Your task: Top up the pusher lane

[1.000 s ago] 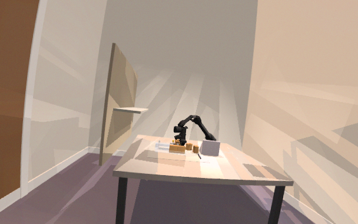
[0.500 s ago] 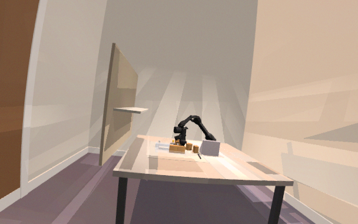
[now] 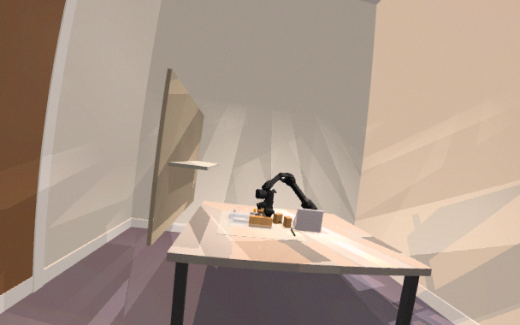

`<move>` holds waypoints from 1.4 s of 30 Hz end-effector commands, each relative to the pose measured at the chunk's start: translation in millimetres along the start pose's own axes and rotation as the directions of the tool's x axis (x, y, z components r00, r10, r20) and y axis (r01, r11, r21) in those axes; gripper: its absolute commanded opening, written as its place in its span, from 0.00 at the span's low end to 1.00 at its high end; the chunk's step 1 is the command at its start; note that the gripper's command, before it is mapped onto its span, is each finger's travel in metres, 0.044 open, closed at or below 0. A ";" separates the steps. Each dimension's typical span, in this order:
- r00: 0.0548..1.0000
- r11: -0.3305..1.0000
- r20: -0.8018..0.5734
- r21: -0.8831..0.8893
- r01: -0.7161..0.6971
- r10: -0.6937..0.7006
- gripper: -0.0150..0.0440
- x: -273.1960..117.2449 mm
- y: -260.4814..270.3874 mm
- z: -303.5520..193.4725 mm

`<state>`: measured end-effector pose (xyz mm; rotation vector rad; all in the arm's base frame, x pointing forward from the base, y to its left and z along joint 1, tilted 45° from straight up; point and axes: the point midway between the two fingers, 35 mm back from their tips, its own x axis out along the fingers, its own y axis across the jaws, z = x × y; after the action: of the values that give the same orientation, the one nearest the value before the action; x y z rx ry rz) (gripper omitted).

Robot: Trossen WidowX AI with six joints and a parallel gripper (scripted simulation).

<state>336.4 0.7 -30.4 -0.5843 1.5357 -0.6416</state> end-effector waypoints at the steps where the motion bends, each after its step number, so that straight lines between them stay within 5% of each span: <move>1: 1.000 1.000 0.012 0.006 0.005 -0.005 0.25 -0.1 -0.9 1.9; 42: 1.000 1.000 0.011 0.006 0.005 -0.005 0.25 0.2 -0.1 -6.7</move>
<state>330.1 0.7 -30.4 -0.5898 1.5251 -0.6412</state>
